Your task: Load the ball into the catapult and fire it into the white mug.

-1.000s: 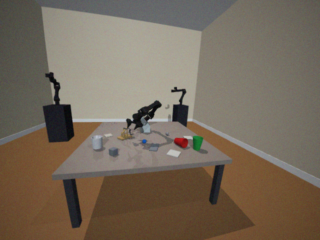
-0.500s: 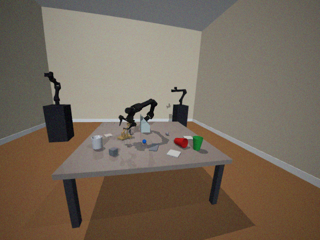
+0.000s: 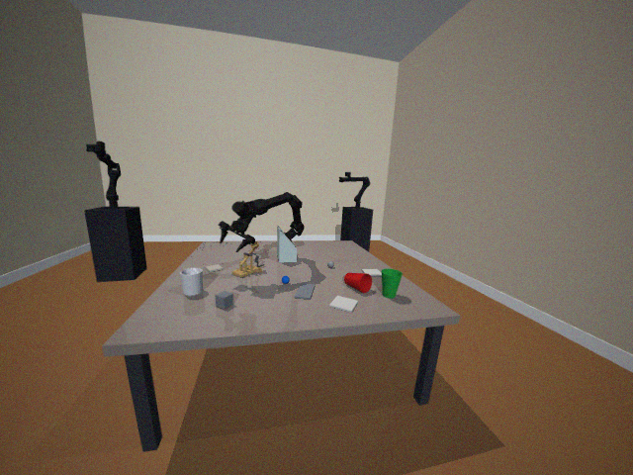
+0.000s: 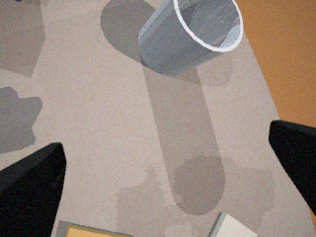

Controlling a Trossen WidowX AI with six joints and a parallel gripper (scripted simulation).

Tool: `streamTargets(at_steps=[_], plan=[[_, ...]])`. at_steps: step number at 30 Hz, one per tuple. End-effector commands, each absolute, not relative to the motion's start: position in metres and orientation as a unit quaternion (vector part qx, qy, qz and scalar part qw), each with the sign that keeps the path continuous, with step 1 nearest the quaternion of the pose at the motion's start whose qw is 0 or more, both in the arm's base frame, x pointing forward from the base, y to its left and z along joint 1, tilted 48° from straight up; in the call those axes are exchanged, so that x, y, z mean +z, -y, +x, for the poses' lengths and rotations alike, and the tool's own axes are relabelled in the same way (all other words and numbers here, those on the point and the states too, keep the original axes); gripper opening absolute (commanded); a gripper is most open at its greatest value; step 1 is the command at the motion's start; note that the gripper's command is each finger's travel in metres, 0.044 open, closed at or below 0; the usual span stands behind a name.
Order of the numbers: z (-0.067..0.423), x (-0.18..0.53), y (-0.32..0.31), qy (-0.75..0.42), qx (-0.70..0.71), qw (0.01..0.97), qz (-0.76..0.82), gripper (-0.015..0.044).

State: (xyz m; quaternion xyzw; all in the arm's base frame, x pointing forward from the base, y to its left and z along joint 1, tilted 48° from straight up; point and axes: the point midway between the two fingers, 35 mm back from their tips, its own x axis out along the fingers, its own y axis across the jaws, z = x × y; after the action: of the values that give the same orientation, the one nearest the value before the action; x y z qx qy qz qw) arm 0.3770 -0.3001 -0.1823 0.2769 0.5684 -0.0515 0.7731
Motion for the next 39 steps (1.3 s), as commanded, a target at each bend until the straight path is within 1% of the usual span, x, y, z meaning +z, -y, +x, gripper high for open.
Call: streamTargets(at_steps=[1,16,39], plan=[[0.377,-0.188,0.325,-0.529,-0.090,0.779,0.324,0.0440],[0.362,-0.202,0.408,-0.381,-0.192,0.771,0.473,0.0440],[0.361,-0.202,0.409,-0.380,-0.193,0.771,0.474,0.0440]])
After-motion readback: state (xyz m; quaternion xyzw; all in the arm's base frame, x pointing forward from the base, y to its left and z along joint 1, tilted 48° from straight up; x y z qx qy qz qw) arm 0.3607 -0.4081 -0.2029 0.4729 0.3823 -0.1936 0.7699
